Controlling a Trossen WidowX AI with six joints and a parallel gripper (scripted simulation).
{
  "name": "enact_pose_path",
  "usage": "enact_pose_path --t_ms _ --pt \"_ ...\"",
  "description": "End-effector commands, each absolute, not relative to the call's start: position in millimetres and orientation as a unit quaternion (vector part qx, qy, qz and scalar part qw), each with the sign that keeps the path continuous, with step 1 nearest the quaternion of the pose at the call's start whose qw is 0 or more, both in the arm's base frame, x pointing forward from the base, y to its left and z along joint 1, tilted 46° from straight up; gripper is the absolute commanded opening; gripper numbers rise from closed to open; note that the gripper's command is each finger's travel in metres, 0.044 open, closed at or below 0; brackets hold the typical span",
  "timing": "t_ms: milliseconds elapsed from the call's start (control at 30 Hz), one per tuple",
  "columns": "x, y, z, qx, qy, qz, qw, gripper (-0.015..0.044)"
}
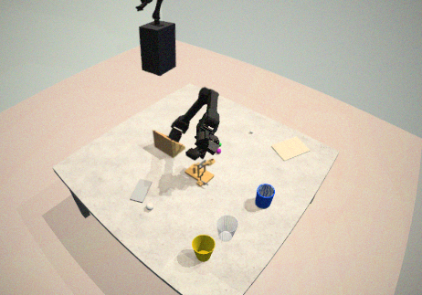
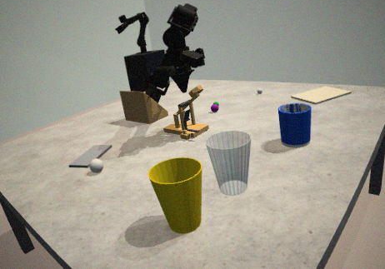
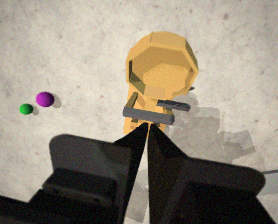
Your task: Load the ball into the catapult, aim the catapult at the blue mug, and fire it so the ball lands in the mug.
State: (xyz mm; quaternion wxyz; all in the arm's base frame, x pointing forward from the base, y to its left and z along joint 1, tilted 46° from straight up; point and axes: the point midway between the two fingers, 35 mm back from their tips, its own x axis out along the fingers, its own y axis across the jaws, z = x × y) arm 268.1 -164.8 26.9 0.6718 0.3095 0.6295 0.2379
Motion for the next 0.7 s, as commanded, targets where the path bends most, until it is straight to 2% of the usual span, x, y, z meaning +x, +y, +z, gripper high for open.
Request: enact_pose_path --t_ms 0,667 --pt "267.1 -164.7 26.7 0.309 0.632 0.236 0.67 0.0" --pt "284.8 -152.0 11.1 0.309 0.632 0.235 0.67 0.0"
